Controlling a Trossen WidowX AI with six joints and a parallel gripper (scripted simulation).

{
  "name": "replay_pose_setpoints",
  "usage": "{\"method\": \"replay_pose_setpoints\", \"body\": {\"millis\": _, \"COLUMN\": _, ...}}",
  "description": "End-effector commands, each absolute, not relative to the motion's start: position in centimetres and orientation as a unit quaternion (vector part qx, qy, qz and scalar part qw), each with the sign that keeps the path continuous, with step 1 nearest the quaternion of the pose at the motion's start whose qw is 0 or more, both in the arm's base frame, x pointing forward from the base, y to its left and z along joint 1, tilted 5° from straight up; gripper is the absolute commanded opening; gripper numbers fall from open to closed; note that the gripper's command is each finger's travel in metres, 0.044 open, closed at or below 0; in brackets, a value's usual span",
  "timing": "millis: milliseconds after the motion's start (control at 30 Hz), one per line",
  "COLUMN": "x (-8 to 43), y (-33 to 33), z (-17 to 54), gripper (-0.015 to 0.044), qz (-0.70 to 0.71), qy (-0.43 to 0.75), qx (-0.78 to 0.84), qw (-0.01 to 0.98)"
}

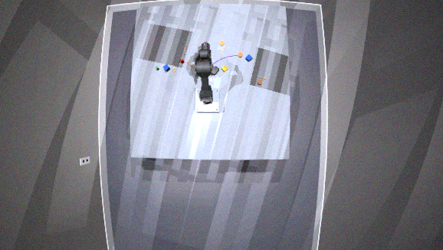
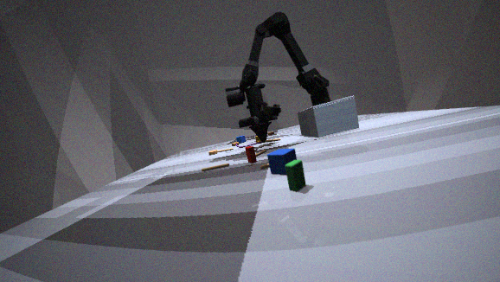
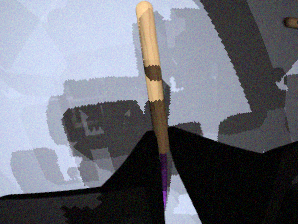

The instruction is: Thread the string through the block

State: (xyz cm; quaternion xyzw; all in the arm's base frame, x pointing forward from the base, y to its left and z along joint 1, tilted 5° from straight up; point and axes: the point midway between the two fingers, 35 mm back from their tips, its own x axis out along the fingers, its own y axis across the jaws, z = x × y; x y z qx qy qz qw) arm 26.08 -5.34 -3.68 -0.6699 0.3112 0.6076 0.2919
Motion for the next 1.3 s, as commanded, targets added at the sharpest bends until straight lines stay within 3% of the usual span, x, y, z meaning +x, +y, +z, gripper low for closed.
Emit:
{"method": "replay_pose_setpoints", "body": {"millis": 0, "x": 26.3, "y": -5.3, "z": -3.0, "gripper": 0.0000, "qz": 0.605, "qy": 0.312, "qx": -0.672, "qw": 0.293}}
{"method": "replay_pose_setpoints", "body": {"millis": 1267, "x": 26.0, "y": -5.4, "z": 0.9, "gripper": 0.0000, "qz": 0.613, "qy": 0.310, "qx": -0.665, "qw": 0.293}}
